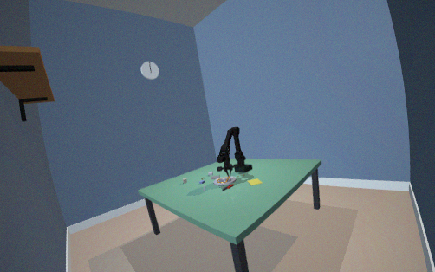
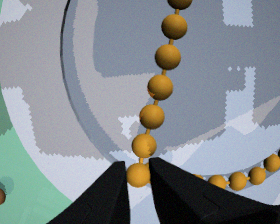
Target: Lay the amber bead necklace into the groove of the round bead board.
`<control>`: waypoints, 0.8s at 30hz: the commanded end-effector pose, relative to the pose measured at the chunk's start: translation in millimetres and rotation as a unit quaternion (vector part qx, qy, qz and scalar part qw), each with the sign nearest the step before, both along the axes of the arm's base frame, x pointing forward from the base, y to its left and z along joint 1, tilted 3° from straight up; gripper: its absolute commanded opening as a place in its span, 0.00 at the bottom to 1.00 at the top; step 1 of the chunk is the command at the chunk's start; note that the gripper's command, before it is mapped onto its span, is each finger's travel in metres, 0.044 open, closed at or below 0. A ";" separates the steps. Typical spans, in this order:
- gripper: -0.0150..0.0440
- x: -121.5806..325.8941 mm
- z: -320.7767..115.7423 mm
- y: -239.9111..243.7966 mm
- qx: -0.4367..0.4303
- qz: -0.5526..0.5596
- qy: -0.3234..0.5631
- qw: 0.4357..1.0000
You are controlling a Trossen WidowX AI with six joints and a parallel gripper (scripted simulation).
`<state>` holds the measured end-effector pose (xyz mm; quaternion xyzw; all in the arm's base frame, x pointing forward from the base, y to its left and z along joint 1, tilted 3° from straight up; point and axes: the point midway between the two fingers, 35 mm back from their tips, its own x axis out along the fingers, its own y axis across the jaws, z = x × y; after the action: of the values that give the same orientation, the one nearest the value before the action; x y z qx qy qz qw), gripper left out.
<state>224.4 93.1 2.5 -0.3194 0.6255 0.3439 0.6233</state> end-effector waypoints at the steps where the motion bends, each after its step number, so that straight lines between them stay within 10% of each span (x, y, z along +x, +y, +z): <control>1: 0.25 -2.2 -2.0 -0.7 -0.001 -0.003 0.003 1.000; 24: 0.25 -2.4 -8.8 -0.5 -0.001 -0.003 0.003 1.000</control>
<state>226.3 93.0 -2.3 -0.3212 0.6222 0.3410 0.6272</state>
